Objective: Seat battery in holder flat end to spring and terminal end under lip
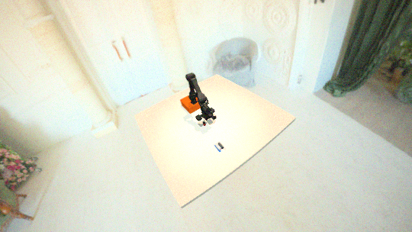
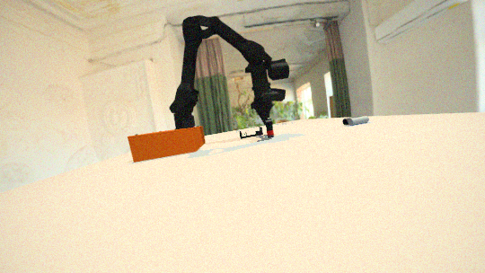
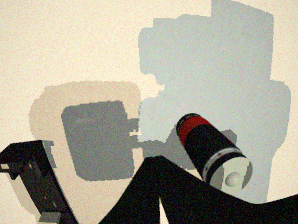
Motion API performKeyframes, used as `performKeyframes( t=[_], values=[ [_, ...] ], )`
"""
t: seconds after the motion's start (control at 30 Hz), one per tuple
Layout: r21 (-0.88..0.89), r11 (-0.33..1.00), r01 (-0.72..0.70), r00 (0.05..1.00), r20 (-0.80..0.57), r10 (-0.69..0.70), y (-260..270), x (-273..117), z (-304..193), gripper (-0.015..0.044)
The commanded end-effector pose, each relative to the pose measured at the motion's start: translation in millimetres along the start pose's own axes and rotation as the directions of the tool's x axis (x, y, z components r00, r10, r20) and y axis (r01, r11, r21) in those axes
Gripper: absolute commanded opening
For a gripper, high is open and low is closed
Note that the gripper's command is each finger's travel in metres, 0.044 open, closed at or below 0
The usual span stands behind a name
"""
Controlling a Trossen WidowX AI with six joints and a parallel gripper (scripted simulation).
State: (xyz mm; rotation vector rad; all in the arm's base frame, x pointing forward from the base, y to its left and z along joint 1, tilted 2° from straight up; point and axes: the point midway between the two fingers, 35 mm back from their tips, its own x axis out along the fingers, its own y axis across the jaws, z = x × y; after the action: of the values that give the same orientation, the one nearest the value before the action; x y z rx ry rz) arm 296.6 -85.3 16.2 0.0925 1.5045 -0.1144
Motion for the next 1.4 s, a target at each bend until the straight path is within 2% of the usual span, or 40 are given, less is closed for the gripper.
performKeyframes(
  t=[0.0, 1.17, 1.23, 1.37],
  values=[
    [-0.004, 1.000, 0.002, 1.000, -0.003, -0.002, -7, 2, 0, 0.0000],
    [-0.004, 1.000, 0.005, 1.000, -0.003, -0.005, -58, 1, -1, 0.0000],
    [0.001, 1.000, 0.008, 1.000, 0.001, -0.008, -57, -6, 1, 0.0000],
    [-0.002, 1.000, 0.007, 1.000, -0.001, -0.007, -58, -44, 2, 0.0000]
  ],
)
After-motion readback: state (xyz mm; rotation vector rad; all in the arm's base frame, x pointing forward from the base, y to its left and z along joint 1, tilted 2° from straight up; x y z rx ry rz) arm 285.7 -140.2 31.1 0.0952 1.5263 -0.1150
